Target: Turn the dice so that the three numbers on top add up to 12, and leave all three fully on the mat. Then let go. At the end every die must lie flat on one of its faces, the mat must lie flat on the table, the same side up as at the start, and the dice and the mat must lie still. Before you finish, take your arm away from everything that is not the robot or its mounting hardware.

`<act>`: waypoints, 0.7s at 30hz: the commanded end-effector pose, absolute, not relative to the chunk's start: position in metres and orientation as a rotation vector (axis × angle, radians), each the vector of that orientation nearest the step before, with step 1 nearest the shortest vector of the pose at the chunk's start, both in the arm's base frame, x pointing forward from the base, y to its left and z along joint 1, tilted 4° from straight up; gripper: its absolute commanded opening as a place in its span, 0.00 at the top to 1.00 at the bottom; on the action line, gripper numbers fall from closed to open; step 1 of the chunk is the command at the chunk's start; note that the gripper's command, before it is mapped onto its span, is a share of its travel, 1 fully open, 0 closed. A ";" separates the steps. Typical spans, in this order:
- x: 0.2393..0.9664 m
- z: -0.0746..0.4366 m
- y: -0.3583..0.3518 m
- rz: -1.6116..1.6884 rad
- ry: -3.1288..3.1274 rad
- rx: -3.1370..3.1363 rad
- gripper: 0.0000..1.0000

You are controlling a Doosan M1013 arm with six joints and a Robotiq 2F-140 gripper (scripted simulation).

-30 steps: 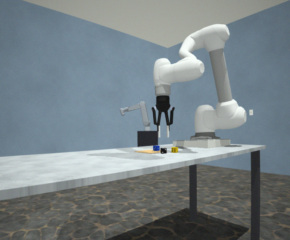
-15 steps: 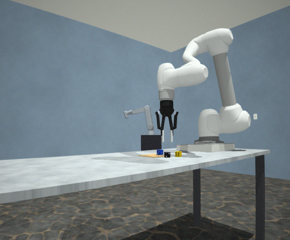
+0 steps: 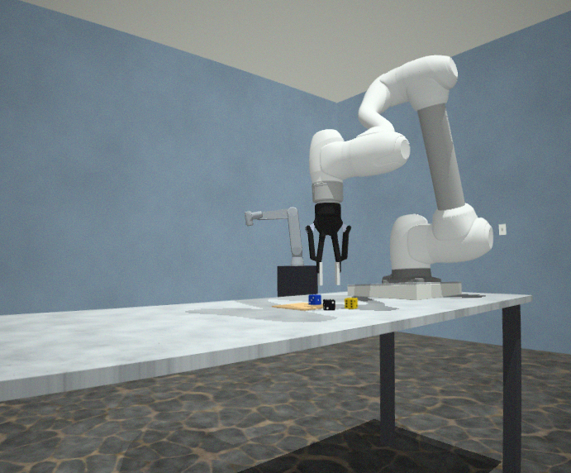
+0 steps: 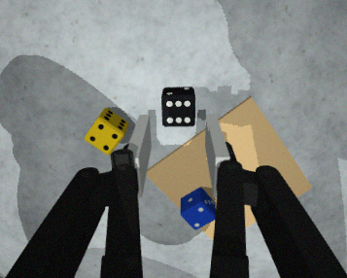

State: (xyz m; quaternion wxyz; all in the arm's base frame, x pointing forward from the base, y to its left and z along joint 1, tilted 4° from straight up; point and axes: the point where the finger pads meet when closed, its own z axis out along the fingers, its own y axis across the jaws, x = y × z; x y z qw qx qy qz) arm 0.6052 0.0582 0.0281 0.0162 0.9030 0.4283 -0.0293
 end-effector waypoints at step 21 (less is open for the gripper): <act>0.604 0.000 0.056 -0.091 1.332 2.808 0.72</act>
